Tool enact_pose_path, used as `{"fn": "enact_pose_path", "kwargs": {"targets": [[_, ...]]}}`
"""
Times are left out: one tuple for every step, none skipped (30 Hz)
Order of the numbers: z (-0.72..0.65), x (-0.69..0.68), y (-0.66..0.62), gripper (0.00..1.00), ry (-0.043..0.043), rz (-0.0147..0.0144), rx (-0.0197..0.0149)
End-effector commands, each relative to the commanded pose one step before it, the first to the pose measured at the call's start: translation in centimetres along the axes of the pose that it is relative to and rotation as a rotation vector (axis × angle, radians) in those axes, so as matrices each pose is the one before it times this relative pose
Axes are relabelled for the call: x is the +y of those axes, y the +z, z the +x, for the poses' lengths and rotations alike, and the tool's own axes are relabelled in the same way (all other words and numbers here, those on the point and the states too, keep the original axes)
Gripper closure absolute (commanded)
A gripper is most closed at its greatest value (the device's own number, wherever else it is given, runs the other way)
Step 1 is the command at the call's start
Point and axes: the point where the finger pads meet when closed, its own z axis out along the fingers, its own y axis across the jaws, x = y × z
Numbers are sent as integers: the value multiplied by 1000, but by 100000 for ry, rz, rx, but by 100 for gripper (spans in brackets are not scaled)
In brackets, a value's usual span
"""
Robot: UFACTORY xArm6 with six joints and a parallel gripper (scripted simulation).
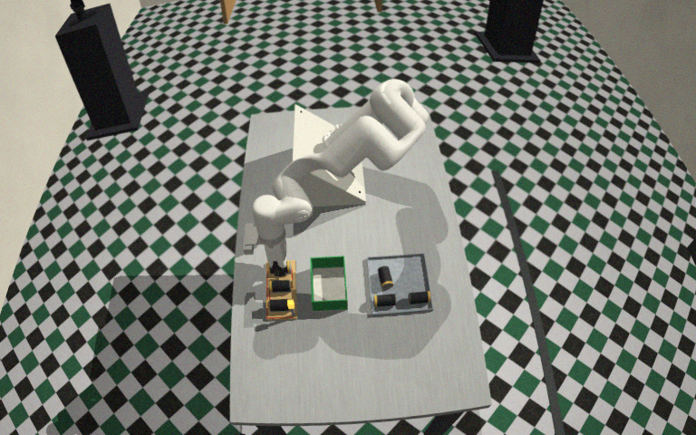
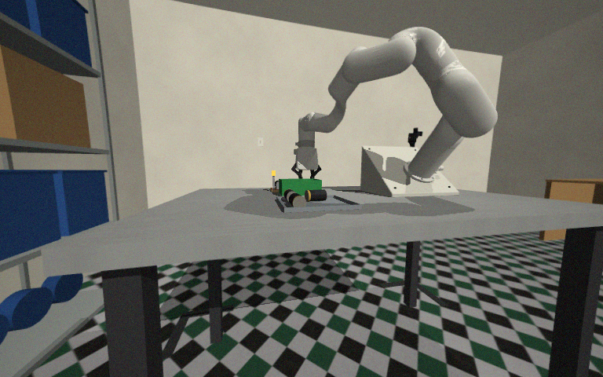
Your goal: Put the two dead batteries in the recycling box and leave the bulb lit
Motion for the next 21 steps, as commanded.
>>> {"fn": "enact_pose_path", "kwargs": {"targets": [[58, -152, -759, 49, -117, 382, 267], [0, 0, -281, 49, 0, 0, 0], [0, 0, -337, 49, 0, 0, 0], [0, 0, -388, 49, 0, 0, 0], [0, 0, -432, 49, 0, 0, 1], [0, 0, -467, 49, 0, 0, 0], [0, 0, -491, 49, 0, 0, 0], [0, 0, -504, 49, 0, 0, 0], [0, 0, -502, 49, 0, 0, 0], [0, 0, 0, 49, 0, 0, 0], [0, 0, 0, 49, 0, 0, 0], [0, 0, -475, 49, 0, 0, 0], [0, 0, -438, 49, 0, 0, 0], [0, 0, -392, 49, 0, 0, 0], [0, 0, -340, 49, 0, 0, 0], [0, 0, -283, 49, 0, 0, 0], [0, 0, -223, 49, 0, 0, 0], [0, 0, -164, 49, 0, 0, 0], [0, 0, -109, 49, 0, 0, 0], [0, 0, -61, 49, 0, 0, 0], [0, 0, -25, 49, 0, 0, 0]]}}
